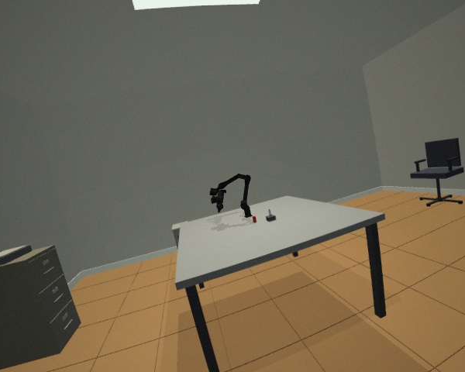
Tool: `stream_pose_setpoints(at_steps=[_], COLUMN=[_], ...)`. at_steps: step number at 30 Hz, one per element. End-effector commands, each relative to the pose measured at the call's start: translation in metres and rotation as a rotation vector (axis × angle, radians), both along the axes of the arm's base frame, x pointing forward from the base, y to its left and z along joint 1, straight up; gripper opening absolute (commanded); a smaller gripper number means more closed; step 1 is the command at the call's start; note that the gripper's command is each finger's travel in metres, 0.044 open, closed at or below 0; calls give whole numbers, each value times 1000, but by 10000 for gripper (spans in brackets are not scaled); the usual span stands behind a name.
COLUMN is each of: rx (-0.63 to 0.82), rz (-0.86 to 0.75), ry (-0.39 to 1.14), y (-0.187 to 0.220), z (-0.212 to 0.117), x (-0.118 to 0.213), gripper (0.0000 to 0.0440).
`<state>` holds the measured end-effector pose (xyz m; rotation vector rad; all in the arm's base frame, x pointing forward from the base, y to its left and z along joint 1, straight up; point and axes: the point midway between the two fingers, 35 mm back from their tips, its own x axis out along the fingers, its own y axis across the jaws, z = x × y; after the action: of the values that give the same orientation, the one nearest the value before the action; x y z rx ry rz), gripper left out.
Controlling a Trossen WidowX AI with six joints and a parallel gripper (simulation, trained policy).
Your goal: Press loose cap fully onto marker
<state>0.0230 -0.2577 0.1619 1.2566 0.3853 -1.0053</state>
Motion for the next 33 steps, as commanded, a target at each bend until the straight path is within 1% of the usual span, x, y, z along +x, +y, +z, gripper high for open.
stream_pose_setpoints(at_steps=[1, 33], rx=[3, 89], rz=[20, 208], ry=[18, 156], y=[-2, -13], z=[0, -20], x=[2, 35], gripper=[310, 310])
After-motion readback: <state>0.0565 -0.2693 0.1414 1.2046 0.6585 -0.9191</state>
